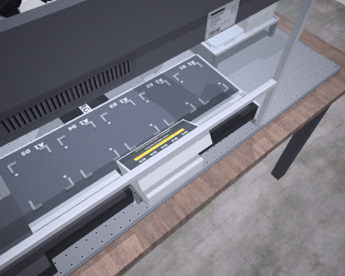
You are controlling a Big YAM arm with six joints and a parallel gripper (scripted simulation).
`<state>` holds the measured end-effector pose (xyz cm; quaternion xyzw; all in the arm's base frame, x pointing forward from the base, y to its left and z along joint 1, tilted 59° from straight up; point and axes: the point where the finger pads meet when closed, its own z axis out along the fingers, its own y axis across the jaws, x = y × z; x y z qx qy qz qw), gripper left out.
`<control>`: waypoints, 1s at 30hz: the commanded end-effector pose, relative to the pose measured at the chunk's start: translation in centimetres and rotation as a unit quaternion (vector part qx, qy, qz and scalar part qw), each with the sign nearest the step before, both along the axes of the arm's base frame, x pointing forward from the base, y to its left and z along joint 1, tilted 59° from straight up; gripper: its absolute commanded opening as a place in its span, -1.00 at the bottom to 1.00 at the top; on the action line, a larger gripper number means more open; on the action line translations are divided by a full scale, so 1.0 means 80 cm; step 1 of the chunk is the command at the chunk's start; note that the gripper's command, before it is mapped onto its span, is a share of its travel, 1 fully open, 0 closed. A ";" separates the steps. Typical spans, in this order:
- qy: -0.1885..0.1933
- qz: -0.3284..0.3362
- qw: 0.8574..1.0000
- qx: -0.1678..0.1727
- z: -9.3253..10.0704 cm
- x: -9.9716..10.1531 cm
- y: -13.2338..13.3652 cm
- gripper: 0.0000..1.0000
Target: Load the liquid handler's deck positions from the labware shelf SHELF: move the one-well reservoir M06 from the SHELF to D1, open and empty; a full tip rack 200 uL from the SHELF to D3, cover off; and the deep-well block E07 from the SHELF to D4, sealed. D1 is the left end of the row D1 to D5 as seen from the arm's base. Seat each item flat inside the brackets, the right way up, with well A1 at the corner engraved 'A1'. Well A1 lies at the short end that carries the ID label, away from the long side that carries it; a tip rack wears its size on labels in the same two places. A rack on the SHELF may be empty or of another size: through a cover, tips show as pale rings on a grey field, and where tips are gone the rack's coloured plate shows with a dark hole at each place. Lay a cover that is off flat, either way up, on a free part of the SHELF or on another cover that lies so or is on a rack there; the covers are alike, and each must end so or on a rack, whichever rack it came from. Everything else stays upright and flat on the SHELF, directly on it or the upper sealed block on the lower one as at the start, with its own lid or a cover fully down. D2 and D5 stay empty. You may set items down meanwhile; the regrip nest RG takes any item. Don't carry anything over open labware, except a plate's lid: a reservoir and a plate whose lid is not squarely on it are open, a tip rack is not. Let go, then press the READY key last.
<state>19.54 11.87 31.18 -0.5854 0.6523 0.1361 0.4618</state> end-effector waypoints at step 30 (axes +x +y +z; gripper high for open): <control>0.003 -0.007 0.999 0.035 0.101 -0.044 0.082 1.00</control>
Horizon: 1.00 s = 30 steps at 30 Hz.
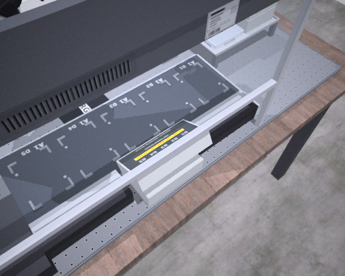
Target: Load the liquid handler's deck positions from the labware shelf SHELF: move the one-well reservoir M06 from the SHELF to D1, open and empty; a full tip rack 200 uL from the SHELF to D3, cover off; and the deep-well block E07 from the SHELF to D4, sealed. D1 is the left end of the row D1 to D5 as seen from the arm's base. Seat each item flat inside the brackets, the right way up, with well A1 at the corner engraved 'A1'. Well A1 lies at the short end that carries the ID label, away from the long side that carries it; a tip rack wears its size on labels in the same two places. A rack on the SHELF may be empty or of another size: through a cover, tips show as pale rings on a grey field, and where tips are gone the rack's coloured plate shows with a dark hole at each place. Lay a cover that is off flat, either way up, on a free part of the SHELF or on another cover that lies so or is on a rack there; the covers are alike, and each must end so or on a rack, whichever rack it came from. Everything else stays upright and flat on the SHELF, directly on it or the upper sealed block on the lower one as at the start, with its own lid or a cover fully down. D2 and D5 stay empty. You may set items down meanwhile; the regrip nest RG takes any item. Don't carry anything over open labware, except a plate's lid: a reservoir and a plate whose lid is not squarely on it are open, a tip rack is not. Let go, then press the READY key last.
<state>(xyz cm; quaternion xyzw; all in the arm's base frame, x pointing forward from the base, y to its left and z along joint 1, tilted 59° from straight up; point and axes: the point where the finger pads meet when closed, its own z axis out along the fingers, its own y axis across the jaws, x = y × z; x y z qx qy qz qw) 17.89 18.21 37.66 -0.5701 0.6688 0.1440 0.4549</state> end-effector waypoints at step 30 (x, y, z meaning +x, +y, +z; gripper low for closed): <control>-0.008 0.008 0.999 0.037 0.104 -0.064 0.071 1.00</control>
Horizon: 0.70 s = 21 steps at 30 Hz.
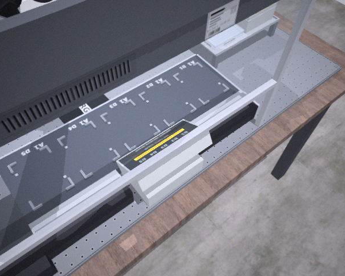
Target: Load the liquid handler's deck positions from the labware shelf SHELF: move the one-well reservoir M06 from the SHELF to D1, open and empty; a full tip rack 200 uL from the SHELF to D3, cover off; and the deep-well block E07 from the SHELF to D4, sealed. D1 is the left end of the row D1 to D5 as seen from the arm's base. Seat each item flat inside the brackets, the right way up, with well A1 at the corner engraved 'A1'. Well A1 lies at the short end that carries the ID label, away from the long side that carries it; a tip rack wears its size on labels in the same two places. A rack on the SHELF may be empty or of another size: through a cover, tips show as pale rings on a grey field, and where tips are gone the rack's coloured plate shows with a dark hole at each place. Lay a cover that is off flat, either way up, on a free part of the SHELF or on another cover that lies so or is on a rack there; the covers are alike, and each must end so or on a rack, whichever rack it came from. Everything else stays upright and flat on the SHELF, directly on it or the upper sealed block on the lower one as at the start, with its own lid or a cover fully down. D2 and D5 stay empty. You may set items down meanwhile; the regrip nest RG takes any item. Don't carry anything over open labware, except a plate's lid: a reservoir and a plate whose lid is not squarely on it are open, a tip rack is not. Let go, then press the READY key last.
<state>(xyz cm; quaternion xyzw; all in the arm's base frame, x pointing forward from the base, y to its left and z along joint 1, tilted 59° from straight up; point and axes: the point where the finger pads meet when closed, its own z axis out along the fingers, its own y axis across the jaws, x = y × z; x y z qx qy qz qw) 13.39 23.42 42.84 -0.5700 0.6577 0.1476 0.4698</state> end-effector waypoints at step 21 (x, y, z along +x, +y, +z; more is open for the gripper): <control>0.011 -0.002 1.000 0.018 0.088 -0.018 0.048 1.00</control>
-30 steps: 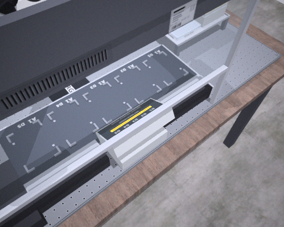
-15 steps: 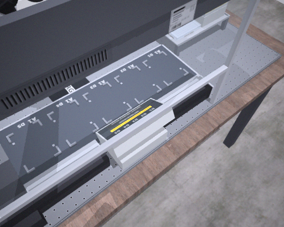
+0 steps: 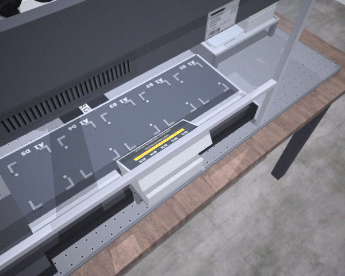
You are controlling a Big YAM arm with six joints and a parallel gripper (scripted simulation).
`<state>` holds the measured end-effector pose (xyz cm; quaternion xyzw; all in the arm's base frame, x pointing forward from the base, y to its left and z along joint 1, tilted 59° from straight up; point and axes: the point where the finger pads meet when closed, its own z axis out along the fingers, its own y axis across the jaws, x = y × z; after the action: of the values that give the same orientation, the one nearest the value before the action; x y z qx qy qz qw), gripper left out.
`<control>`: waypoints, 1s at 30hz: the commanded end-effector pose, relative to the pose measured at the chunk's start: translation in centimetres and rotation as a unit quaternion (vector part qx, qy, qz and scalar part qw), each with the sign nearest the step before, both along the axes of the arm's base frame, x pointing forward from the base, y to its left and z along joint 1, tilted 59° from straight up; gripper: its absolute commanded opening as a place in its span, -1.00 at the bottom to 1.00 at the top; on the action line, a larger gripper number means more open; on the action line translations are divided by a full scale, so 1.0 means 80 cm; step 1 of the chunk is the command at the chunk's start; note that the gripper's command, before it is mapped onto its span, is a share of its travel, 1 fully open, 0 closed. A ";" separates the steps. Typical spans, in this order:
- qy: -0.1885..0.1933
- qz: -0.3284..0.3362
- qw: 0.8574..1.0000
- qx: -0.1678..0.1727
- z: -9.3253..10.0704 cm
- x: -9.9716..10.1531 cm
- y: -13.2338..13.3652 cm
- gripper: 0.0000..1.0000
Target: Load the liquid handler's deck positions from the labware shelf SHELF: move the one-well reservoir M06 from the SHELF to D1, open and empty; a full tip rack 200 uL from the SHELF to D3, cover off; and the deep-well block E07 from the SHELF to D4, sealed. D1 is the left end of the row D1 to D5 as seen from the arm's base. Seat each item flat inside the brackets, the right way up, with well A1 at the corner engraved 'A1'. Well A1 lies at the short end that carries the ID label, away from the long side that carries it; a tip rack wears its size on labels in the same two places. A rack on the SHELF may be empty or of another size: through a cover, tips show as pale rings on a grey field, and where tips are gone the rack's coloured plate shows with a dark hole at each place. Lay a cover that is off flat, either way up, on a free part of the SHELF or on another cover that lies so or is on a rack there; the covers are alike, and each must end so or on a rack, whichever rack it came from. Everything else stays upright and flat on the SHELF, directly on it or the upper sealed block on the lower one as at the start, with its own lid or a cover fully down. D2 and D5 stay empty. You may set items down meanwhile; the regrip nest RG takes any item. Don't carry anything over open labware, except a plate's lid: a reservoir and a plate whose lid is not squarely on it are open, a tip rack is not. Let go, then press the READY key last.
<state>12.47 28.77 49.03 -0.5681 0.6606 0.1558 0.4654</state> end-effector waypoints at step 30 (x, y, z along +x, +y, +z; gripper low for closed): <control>-0.005 -0.003 1.000 0.010 -0.005 0.018 0.024 1.00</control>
<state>13.36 30.40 47.23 -0.5703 0.6631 0.1542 0.4596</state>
